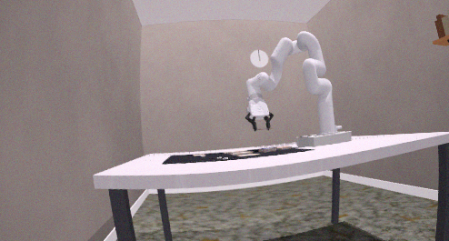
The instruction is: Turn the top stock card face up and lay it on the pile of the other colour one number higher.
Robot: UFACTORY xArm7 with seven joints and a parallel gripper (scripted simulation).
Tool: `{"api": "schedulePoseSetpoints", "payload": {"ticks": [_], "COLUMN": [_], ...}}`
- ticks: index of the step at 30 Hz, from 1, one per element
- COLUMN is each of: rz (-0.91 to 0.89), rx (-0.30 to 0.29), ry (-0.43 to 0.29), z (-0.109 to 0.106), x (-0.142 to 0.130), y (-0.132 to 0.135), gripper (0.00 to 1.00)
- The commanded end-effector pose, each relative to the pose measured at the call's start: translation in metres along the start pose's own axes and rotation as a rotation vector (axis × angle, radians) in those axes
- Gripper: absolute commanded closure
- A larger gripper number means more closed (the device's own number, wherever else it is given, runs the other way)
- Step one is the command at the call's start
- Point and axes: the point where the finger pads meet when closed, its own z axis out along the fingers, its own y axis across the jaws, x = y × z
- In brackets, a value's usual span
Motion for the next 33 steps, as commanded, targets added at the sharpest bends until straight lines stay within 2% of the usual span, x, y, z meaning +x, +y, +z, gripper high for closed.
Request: {"api": "schedulePoseSetpoints", "payload": {"ticks": [1,24,33], "rz": [-0.001,-0.001,-0.001], "rx": [0.003,0.003,0.003], "ry": [0.002,0.002,0.002], "z": [-0.0036,-0.0040,-0.0005], "x": [-0.0007,-0.0013,-0.0098], "y": [-0.0012,-0.0012,-0.0010], "gripper": [0.26,0.26,0.26]}}
